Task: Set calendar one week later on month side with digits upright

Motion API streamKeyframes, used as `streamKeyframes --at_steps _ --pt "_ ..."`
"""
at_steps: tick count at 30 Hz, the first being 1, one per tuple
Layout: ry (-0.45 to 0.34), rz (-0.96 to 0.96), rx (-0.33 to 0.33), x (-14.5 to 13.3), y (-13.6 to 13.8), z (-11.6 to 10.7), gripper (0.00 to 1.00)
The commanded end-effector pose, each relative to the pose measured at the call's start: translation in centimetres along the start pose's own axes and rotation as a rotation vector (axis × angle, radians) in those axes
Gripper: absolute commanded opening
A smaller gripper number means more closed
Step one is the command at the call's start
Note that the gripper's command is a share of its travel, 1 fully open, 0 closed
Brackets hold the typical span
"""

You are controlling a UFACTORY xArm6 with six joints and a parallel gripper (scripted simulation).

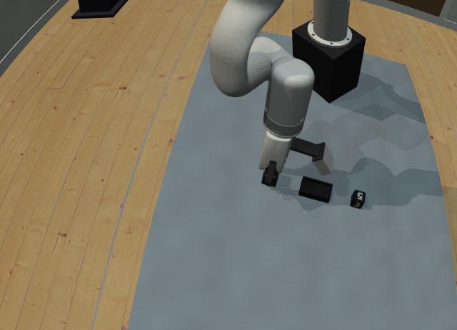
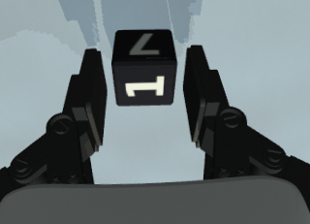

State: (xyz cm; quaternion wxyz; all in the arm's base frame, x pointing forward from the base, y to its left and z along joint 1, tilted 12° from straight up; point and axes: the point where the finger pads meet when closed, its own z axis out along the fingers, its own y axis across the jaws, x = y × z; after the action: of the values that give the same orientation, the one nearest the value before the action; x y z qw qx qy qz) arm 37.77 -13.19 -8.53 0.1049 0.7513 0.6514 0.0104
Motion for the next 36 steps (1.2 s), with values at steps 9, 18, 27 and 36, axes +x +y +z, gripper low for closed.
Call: streamKeyframes --at_steps 9,18,27,36 --pt "0.0 0.0 -0.001 0.0 0.1 -4.2 0.47" --pt "0.0 0.0 -0.001 0.0 0.1 -6.6 0.47" --pt "0.0 0.0 -0.001 0.0 0.1 -8.4 0.47" --pt "0.0 0.0 -0.001 0.0 0.1 -8.5 1.0"
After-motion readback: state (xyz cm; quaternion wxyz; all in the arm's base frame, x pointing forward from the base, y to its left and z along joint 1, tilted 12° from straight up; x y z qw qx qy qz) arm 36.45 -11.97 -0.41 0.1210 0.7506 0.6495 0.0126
